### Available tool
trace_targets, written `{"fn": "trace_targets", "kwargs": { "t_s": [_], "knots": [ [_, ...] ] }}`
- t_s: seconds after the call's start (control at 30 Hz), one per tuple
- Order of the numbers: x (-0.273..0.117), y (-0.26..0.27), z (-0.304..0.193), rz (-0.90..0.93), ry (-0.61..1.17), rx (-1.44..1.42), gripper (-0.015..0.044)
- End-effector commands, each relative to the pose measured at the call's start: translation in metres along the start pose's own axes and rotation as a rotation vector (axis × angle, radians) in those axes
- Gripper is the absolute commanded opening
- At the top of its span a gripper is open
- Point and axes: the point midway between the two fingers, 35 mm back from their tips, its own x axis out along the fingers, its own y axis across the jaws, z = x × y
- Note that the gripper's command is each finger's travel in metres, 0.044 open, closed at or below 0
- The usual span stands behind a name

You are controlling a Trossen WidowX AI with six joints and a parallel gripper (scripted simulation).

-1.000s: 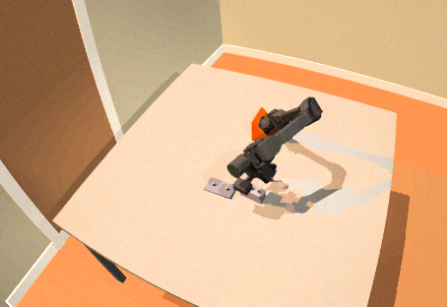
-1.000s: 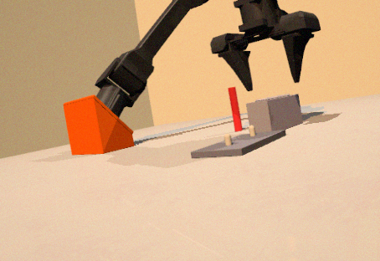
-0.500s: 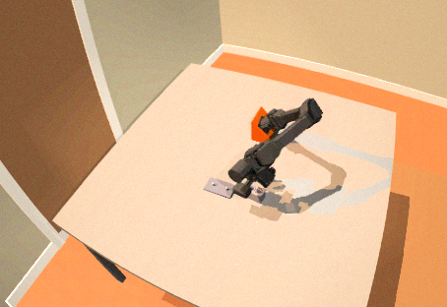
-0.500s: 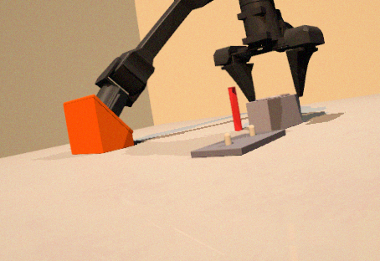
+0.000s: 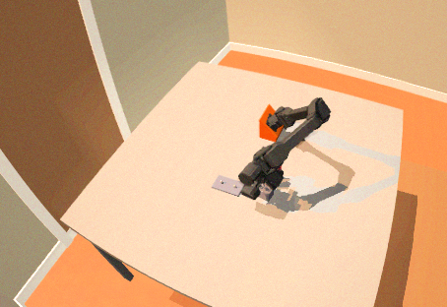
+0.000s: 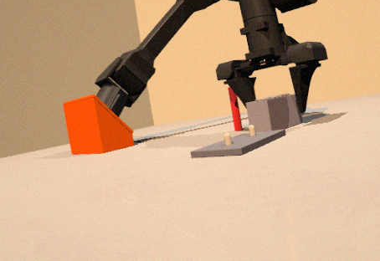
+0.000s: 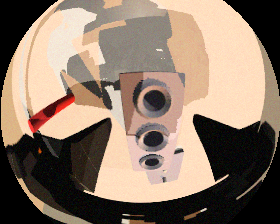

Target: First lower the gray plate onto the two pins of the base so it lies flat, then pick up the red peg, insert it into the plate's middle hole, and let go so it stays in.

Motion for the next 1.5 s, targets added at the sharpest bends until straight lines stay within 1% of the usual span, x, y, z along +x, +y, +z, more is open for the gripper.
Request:
{"fn": "trace_targets", "kwargs": {
  "t_s": [0.0, 0.17, 0.57, 0.93, 1.0, 1.23, 1.47],
  "knots": [
    [0.01, 0.003, -0.001, 0.008, -0.004, 0.009, 0.044],
    [0.015, 0.004, -0.001, 0.008, -0.005, 0.009, 0.044],
    [0.015, 0.004, -0.001, 0.008, -0.005, 0.009, 0.0125],
    [0.015, 0.004, -0.001, 0.008, -0.005, 0.009, 0.0052],
    [0.015, 0.004, 0.0, 0.007, -0.005, 0.01, 0.0],
    [0.002, -0.003, 0.0, -0.038, -0.007, 0.052, 0.0],
    [-0.015, -0.006, -0.004, -0.043, 0.006, 0.058, 0.0]
  ]
}}
